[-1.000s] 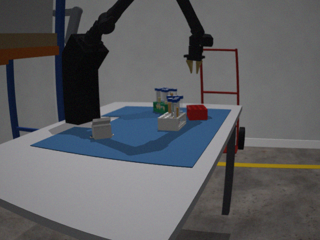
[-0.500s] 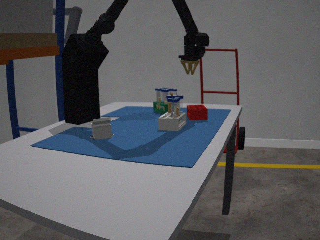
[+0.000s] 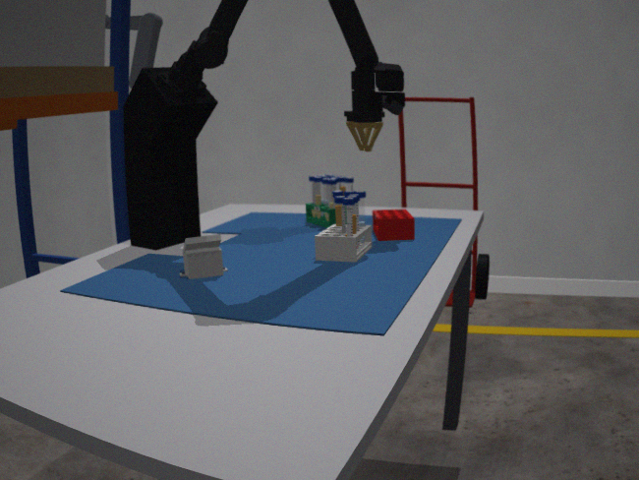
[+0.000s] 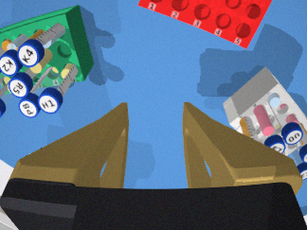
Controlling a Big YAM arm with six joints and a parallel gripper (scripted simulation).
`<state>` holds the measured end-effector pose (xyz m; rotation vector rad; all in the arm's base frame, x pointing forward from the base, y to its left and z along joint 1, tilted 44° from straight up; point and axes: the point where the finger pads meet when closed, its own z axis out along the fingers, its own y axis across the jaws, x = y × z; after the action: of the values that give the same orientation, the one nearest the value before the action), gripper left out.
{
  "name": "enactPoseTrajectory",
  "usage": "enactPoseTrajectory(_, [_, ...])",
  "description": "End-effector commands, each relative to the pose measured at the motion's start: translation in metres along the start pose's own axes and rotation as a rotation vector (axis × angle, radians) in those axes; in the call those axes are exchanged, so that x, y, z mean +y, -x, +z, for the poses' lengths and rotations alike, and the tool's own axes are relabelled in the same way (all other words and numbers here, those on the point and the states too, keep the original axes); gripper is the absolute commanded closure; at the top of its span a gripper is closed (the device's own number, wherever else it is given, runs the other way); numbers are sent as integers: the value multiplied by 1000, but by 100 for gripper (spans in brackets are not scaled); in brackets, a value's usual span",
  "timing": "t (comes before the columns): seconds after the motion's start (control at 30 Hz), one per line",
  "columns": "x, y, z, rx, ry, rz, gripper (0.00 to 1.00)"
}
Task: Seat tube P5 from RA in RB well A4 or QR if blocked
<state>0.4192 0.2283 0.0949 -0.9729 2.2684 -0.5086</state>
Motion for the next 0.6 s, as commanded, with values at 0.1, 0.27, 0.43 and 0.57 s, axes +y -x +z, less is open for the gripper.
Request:
enactPoseTrajectory(0.1, [-22, -19, -7, -32, -27, 255, 70])
enactPoseTrajectory(0.27, [-20, -41, 14, -6, -32, 351, 70])
enactPoseTrajectory(0.43, [-23, -49, 23, -5, -32, 351, 70])
enactPoseTrajectory(0.57, [-25, -27, 6, -61, -28, 352, 70])
